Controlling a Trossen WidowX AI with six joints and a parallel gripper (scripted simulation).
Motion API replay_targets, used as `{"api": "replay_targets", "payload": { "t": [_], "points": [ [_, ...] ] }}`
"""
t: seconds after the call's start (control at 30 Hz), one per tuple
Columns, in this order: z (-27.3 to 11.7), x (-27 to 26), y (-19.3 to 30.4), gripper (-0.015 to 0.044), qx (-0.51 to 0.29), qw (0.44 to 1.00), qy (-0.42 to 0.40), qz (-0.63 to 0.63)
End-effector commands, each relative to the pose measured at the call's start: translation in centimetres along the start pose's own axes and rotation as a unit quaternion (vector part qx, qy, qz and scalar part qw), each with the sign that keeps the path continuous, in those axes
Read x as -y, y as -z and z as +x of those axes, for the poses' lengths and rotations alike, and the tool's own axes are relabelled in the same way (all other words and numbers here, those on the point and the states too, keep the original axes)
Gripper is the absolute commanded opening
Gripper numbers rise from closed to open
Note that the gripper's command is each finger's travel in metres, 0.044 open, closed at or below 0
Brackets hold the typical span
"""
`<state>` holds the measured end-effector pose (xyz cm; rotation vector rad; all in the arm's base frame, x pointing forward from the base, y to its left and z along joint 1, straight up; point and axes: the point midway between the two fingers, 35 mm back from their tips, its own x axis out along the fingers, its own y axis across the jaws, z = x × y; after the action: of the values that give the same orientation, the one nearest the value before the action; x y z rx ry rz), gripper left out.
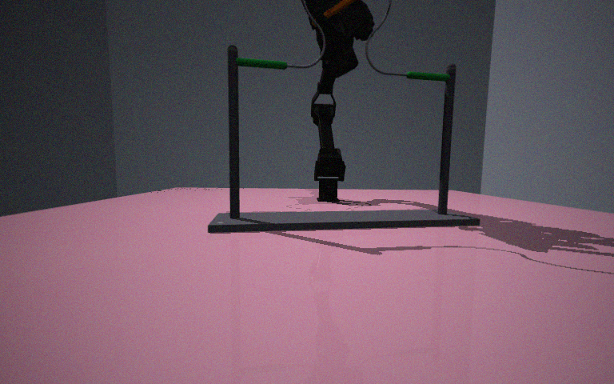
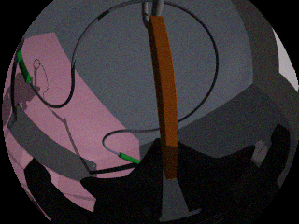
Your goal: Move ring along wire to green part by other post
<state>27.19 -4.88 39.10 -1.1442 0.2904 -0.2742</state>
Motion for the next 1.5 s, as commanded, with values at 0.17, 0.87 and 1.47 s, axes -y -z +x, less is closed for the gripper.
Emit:
{"api": "replay_targets", "payload": {
  "t": [0.17,0.87,1.47],
  "points": [
    [-0.2,0.5,0.1,-0.015,0.005,0.998,0.03,-0.046],
    [-0.1,1.3,-0.1,-0.015,0.019,0.982,0.094,-0.16],
    [-0.2,1.9,-0.3,-0.015,0.031,0.955,0.147,-0.256]
  ]
}}
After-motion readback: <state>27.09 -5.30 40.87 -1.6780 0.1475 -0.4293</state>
